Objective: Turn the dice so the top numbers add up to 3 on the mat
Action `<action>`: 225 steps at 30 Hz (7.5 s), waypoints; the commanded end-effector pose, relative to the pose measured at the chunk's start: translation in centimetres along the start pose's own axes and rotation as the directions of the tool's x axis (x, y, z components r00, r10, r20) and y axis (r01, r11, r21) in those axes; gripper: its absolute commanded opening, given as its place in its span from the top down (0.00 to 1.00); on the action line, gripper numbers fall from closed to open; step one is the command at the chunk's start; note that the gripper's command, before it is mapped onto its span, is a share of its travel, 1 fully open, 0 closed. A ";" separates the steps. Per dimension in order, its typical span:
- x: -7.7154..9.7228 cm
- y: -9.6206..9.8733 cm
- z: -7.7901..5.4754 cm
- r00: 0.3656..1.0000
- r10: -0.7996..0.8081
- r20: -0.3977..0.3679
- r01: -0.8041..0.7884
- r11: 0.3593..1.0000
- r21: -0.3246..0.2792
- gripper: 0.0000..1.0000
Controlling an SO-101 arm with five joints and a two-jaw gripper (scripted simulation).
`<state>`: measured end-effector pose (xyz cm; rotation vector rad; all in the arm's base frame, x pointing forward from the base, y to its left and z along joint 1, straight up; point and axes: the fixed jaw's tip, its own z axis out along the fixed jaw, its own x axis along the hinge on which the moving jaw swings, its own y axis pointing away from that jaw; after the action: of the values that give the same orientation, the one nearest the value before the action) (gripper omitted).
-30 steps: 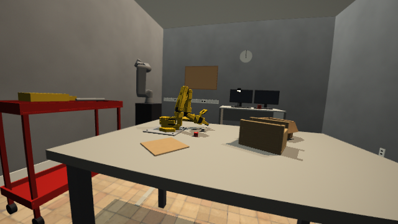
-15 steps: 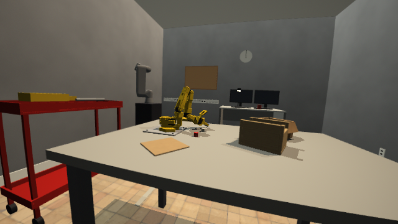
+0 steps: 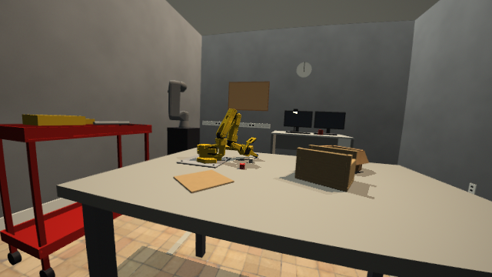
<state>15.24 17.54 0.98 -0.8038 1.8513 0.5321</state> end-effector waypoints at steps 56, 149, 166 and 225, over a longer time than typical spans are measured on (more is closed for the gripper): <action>0.2 0.3 0.2 1.000 -0.011 0.012 0.011 1.000 -0.010 0.99; -4.3 0.3 -1.7 1.000 -0.011 0.012 0.011 1.000 -0.010 0.71; -7.6 0.3 -2.3 0.985 -0.009 0.170 0.011 1.000 -0.009 0.71; -14.7 0.9 -1.6 0.999 0.013 0.050 -0.012 1.000 -0.029 0.72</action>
<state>17.54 20.72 15.20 -0.7475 1.7053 0.5988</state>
